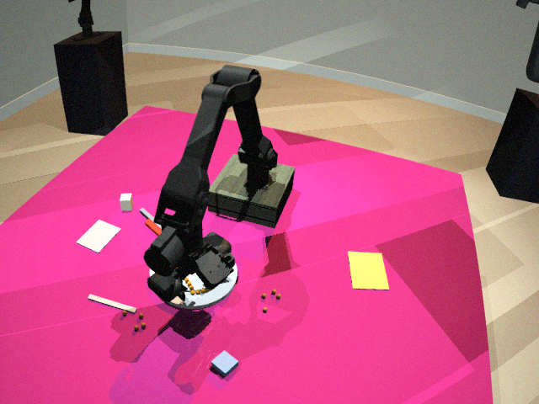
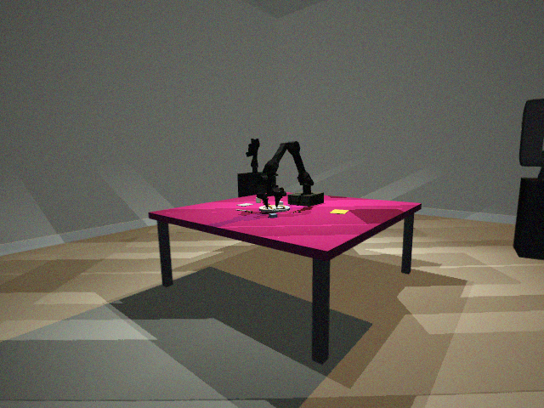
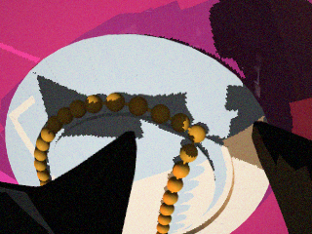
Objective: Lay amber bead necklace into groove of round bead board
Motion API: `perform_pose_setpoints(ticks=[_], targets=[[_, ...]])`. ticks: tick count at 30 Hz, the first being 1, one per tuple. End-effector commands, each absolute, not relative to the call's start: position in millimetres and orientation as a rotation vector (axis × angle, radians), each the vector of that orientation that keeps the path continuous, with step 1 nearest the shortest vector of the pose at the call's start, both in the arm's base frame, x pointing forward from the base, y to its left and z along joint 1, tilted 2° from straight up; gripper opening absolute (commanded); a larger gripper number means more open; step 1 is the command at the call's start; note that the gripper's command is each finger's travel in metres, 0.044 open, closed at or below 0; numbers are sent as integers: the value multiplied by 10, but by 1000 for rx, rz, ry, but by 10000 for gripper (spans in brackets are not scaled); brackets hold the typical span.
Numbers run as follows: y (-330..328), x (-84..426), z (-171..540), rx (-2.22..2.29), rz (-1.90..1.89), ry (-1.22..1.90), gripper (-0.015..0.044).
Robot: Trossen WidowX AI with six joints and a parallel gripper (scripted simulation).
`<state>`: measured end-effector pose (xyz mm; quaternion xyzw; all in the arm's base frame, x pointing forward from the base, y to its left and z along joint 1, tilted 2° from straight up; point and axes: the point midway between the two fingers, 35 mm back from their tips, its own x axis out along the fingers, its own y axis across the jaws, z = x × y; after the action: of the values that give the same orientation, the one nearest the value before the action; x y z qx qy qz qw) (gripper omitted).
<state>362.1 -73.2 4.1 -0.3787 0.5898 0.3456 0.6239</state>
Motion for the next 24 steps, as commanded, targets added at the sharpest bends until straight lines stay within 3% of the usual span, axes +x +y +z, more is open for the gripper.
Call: perform_pose_setpoints(ticks=[1, 2, 21, 24], targets=[[-737, 3623, 82, -875, 791, 1355, 420], [-731, 3618, 51, -870, 794, 1355, 440], [-731, 3616, 81, -875, 791, 1355, 440], [-822, 3554, 113, -830, 749, 1372, 361]])
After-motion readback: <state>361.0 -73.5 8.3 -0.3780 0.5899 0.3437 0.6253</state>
